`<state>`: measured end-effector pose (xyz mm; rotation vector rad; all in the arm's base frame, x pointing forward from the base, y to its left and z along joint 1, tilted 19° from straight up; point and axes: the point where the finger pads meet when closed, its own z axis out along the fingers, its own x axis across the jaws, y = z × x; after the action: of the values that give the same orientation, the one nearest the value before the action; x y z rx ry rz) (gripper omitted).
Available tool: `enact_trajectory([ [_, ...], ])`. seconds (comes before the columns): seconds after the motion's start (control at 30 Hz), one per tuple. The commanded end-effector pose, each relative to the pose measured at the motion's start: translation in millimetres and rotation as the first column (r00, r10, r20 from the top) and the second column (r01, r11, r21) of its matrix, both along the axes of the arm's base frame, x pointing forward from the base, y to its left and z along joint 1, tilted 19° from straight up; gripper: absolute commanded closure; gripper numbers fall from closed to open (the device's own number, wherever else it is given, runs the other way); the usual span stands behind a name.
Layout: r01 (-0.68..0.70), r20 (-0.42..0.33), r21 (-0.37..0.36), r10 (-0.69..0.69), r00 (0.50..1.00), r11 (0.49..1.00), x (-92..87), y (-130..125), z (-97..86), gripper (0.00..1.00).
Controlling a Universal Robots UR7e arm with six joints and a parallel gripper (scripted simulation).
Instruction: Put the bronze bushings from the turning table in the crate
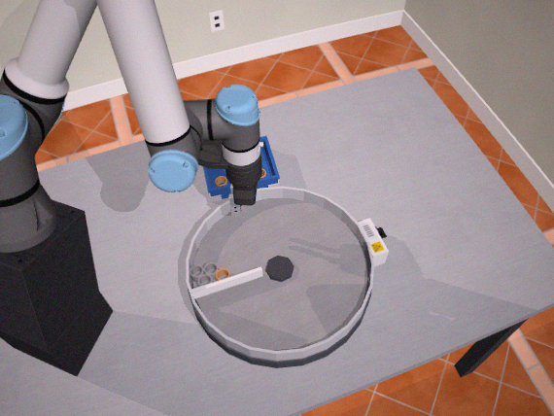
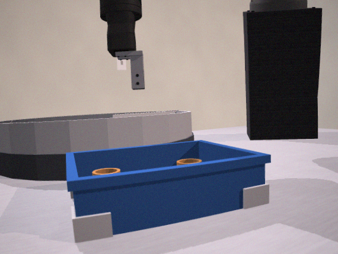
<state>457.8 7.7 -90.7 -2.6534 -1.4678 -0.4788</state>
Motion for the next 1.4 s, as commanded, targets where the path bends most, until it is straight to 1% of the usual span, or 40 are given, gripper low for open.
enact_trajectory([
  [0.0, 0.013, 0.001, 0.004, -0.013, 1.000, 1.000, -10.5, -14.7, -6.2, 0.60],
  [0.27, 0.013, 0.001, 0.004, -0.013, 1.000, 1.000, -10.5, -14.7, -6.2, 0.60],
  [0.43, 0.055, -0.010, 0.014, -0.054, 0.998, 0.998, -43.8, -53.6, -25.8, 0.60],
  [0.83, 0.055, -0.010, 0.014, -0.054, 0.998, 0.998, -43.8, -53.6, -25.8, 0.60],
  [1.0, 0.096, -0.021, 0.023, -0.096, 0.995, 0.995, -77.1, -92.4, -45.4, 0.60],
  [1.37, 0.096, -0.021, 0.023, -0.096, 0.995, 0.995, -77.1, -92.4, -45.4, 0.60],
])
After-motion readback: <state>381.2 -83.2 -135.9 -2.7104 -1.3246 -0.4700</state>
